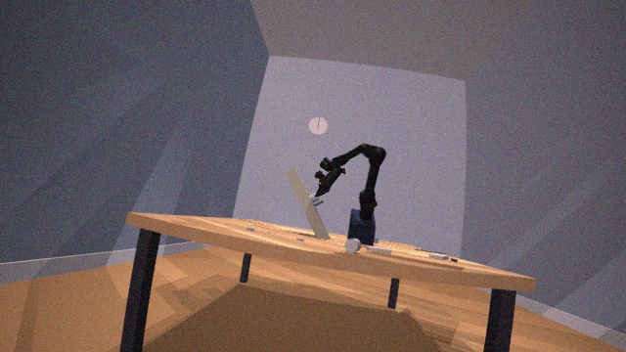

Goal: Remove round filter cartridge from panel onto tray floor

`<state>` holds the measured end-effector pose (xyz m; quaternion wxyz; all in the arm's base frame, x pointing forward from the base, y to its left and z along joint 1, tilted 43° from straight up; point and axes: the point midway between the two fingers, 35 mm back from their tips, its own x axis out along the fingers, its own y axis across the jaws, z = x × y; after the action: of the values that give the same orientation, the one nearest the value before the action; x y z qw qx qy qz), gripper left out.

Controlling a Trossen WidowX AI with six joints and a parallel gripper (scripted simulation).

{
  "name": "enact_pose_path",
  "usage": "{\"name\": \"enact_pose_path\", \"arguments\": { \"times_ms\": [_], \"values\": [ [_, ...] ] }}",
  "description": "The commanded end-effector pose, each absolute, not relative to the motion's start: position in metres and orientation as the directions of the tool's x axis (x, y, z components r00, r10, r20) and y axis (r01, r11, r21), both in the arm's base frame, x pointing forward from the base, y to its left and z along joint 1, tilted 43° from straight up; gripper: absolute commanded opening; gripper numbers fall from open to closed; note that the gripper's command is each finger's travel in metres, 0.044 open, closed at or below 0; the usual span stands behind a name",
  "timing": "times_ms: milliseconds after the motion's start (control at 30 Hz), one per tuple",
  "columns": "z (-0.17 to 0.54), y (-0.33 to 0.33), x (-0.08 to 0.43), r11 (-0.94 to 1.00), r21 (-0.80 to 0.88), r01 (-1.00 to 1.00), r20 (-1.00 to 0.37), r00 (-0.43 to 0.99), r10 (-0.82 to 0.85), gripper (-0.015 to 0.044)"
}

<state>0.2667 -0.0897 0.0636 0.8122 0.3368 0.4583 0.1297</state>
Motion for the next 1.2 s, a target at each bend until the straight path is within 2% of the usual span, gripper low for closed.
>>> {"name": "enact_pose_path", "arguments": {
  "times_ms": [0,600,1167],
  "values": [
    [0.068,-0.096,0.271,0.74,0.665,0.098,-0.657,0.547,0.518,0.0],
    [0.13,-0.147,0.227,0.74,0.665,0.101,-0.66,0.544,0.518,0.0],
    [0.072,-0.199,0.225,0.744,0.661,0.101,-0.662,0.545,0.514,0.0]
  ]
}}
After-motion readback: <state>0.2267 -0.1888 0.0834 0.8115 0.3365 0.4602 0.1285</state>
